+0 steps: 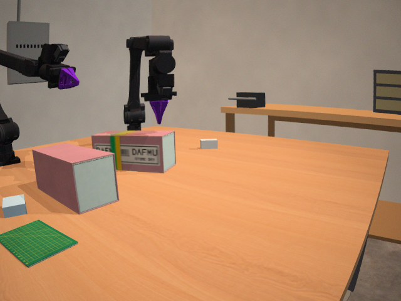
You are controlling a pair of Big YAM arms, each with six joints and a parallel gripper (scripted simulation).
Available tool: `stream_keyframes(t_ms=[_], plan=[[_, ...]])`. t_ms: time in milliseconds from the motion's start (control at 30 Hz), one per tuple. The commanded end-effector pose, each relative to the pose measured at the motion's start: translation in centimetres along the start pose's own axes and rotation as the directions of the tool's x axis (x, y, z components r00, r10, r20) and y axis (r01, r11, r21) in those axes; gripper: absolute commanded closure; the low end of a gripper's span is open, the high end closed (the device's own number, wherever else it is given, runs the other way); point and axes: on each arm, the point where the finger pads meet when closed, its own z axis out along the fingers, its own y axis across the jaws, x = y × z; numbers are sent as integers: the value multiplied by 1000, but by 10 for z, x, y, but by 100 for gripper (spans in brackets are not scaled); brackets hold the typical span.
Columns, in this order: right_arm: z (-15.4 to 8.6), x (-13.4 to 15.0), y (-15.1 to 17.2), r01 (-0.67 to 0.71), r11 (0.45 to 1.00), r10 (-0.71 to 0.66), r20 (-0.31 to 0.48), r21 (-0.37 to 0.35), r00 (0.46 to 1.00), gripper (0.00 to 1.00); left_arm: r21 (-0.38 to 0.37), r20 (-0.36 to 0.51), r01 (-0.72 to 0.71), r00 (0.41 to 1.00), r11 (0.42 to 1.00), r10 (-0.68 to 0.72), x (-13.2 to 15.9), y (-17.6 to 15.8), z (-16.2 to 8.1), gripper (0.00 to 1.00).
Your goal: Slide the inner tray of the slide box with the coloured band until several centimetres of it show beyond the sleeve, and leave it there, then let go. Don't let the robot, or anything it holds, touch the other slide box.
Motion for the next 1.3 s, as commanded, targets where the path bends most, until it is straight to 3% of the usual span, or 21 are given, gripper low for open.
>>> stream_keyframes(t_ms=[0,67,300,533,600,633,667,700,733,767,1100,1200,1267], plan=[[-8,-6,19,-28,999,29,35,-33,999,100,1,10,0,1000,1000,0,-6,-2,-5,100],[-10,-5,26,-28,999,29,34,-42,999,100,1,10,0,1000,1000,0,-6,-2,-5,100],[-25,81,70,16,994,-25,-88,-106,996,100,1,10,0,1000,1000,0,-6,-2,-5,100],[-59,142,102,52,983,-78,-147,-175,986,100,1,10,0,1000,1000,0,-6,-2,-5,100],[-59,142,102,52,983,-78,-147,-175,986,100,1,10,0,1000,1000,0,-6,-2,-5,100],[-28,156,94,62,991,-84,-189,-119,978,100,1,10,0,1000,1000,0,-6,-2,-5,100],[-14,144,98,76,990,-94,-146,-122,985,100,1,10,0,1000,1000,0,-6,-2,-5,100],[-25,132,112,73,982,-90,-94,-171,992,100,1,10,0,1000,1000,0,-6,-2,-5,100],[-24,146,117,82,979,-103,-106,-185,989,100,1,10,0,1000,1000,0,-6,-2,-5,100],[-29,178,115,104,974,-134,-144,-200,980,100,1,10,0,1000,1000,0,-6,-2,-5,100],[-8,232,121,118,970,-156,-170,-214,973,100,1,10,0,1000,1000,0,-6,-2,-5,100],[-1,221,123,108,972,-140,-149,-208,979,100,1,10,0,1000,1000,0,-6,-2,-5,100],[0,235,118,112,972,-148,-167,-206,975,100,1,10,0,1000,1000,0,-6,-2,-5,100]])
